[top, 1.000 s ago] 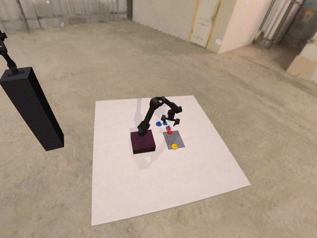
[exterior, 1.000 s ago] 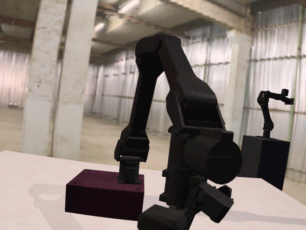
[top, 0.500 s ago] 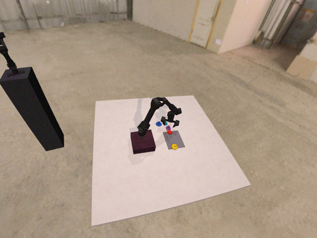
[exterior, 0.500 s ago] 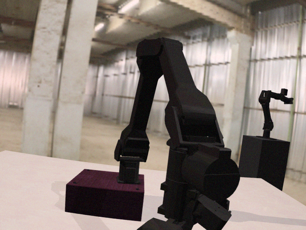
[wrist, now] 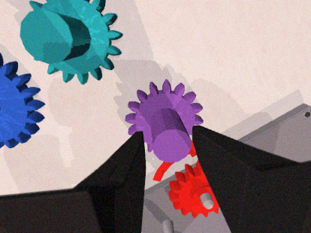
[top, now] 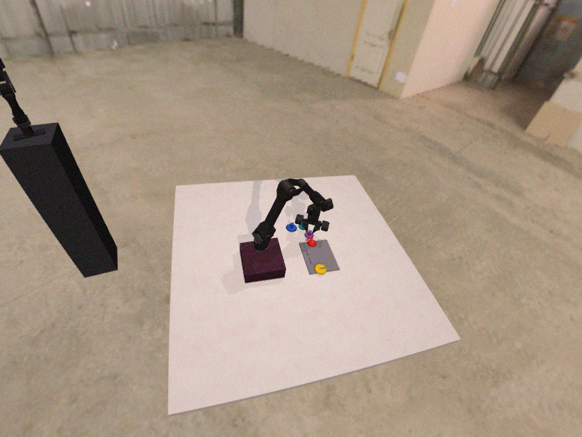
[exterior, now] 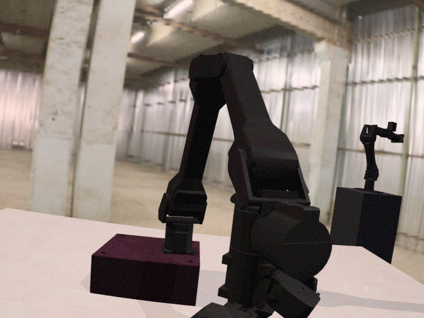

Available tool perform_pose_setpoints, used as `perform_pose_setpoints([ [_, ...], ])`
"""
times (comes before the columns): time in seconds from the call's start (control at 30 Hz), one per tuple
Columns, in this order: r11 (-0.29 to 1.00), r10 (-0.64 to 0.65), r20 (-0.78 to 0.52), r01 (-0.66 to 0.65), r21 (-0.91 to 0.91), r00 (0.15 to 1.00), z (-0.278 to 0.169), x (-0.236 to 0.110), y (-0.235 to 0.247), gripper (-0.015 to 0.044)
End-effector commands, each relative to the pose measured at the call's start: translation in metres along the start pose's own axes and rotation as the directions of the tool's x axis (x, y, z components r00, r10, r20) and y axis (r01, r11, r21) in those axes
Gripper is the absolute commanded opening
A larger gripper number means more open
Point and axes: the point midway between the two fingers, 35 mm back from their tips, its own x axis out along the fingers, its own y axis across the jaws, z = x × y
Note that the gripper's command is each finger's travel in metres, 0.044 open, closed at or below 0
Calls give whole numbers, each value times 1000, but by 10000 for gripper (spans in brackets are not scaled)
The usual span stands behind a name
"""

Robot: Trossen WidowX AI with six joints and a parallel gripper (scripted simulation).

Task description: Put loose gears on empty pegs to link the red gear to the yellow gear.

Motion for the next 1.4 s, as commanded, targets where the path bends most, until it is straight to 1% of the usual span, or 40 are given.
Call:
perform_pose_setpoints([
  [0.0, 1000, -4, -1, 4, -3, 1000, 0, 0, -1, 66],
  [0.2, 1000, -4, -1, 4, -3, 1000, 0, 0, -1, 26],
  [0.23, 1000, -4, -1, 4, -3, 1000, 0, 0, -1, 0],
  [0.4, 1000, -4, -1, 4, -3, 1000, 2, -9, -2, 0],
  [1.37, 1000, -4, 0, 4, -3, 1000, 9, -90, -5, 0],
])
